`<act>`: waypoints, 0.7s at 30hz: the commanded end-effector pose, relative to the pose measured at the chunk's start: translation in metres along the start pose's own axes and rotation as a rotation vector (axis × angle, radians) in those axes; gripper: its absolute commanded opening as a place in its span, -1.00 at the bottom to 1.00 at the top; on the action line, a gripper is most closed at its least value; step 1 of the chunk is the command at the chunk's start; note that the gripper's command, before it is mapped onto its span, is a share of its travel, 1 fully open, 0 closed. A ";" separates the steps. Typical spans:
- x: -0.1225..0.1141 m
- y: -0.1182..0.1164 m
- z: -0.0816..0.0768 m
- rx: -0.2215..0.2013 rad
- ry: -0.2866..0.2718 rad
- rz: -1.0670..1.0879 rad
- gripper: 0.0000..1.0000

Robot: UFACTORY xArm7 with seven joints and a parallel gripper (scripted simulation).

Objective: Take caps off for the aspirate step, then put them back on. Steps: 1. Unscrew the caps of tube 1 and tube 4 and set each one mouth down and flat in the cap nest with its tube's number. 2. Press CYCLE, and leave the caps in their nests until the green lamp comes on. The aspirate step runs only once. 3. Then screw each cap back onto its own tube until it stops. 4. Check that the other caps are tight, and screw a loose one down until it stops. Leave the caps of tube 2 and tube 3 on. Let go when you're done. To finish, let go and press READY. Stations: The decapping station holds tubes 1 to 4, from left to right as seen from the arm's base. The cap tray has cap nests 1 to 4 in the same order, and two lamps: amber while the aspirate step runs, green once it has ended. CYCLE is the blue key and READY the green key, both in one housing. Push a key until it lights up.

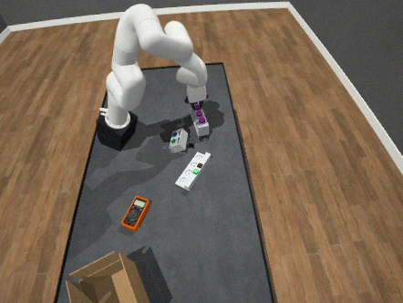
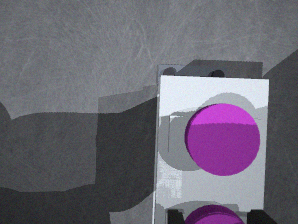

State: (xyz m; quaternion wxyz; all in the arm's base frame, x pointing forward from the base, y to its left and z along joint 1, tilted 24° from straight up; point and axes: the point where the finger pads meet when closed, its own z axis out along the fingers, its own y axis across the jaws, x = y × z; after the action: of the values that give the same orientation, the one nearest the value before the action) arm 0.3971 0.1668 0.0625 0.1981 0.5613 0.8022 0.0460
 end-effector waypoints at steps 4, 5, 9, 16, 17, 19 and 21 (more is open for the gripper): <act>0.001 0.002 -0.001 -0.012 -0.002 0.133 -1.00; 0.001 0.002 -0.001 -0.012 -0.002 0.153 -1.00; 0.001 0.002 -0.001 -0.012 -0.001 0.233 -1.00; 0.001 0.002 -0.001 -0.012 -0.001 0.282 -1.00; 0.001 0.002 -0.001 -0.012 -0.001 0.282 -0.08; 0.001 0.002 -0.001 -0.012 -0.001 0.282 -0.08; 0.001 0.002 -0.001 -0.012 -0.001 0.282 -0.08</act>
State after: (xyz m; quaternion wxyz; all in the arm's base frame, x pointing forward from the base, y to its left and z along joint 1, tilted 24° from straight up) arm 0.3969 0.1665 0.0622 0.1920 0.6667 0.7164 0.0737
